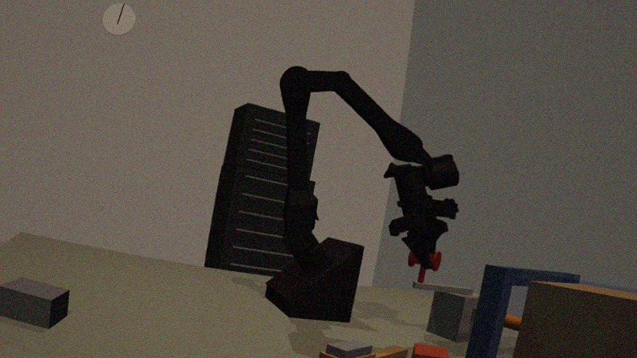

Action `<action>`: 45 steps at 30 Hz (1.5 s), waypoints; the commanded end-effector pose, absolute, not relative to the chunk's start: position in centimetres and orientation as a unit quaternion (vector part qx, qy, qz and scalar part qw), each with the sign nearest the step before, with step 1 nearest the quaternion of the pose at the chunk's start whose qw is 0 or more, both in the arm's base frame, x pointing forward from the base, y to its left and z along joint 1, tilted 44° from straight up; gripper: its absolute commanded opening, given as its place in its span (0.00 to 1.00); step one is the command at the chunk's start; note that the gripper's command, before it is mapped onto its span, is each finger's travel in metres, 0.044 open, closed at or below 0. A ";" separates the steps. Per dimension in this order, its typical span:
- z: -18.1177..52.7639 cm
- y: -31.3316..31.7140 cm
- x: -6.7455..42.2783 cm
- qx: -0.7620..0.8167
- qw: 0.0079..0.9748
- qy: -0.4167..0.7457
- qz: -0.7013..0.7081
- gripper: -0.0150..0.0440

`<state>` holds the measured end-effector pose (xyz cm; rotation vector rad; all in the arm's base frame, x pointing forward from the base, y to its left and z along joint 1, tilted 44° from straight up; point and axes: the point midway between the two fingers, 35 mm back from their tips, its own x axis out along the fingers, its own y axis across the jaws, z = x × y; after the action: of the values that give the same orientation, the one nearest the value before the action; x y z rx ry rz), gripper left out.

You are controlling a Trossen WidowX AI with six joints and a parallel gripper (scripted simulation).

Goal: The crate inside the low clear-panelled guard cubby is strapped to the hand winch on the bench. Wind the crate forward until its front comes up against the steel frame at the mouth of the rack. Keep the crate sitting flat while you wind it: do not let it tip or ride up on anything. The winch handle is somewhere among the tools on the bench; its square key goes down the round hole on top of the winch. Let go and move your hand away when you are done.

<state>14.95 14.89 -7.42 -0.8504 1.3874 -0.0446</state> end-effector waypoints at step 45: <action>-7.2 13.4 20.4 -0.385 0.693 0.609 -0.029 0.25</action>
<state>19.56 13.47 -7.04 -0.8635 1.3727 -0.0538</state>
